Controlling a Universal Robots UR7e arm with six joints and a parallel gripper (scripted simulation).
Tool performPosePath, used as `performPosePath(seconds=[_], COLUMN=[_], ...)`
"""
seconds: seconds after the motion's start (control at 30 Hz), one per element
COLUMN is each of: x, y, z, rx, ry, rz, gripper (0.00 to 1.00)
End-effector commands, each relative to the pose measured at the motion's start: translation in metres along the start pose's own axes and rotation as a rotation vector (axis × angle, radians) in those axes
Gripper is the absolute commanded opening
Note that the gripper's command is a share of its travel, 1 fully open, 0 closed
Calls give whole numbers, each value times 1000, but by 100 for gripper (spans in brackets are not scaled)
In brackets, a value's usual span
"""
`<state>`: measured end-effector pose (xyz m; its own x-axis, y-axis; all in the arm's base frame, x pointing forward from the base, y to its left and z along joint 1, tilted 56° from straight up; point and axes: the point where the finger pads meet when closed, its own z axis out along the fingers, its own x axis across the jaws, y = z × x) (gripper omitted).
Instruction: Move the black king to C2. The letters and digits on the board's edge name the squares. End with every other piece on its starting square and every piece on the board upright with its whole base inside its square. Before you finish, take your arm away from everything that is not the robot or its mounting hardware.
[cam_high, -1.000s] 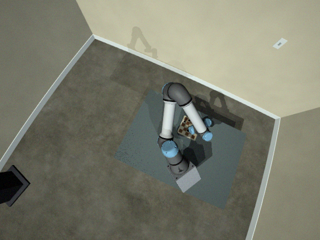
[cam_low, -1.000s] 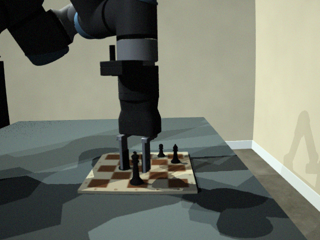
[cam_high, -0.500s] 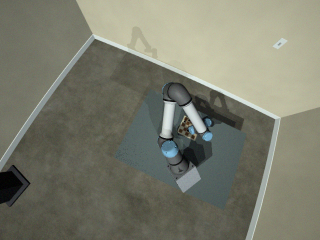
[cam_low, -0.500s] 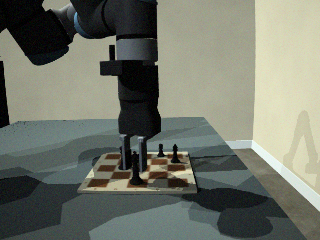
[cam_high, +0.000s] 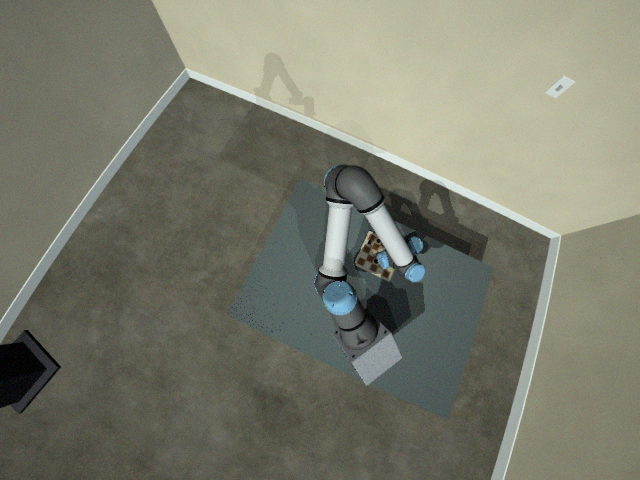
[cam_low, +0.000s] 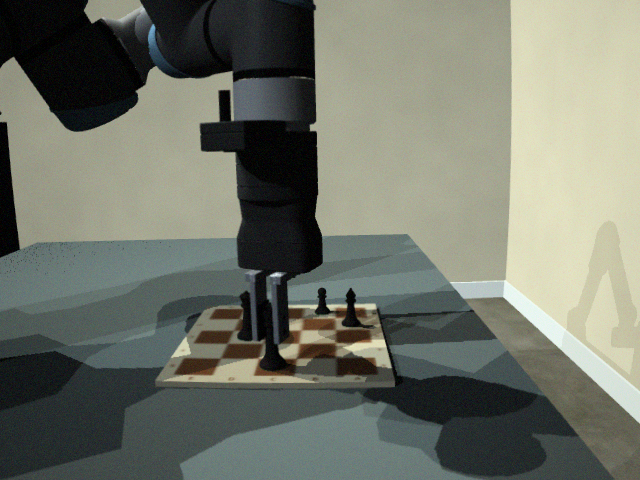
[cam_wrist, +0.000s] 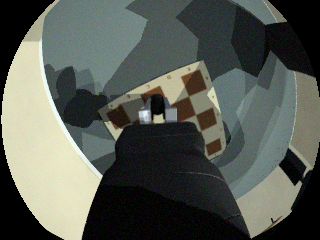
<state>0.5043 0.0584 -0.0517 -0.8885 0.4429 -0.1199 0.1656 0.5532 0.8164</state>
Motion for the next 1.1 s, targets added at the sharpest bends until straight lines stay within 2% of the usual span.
performPosePath(seconds=[0.0, 0.83, 1.07], x=[0, 0, 0], y=[0, 0, 0], z=[0, -4, -19], rx=[0, 0, 0], ry=[-1, -1, -1], rz=[0, 0, 0], gripper=[0, 0, 0])
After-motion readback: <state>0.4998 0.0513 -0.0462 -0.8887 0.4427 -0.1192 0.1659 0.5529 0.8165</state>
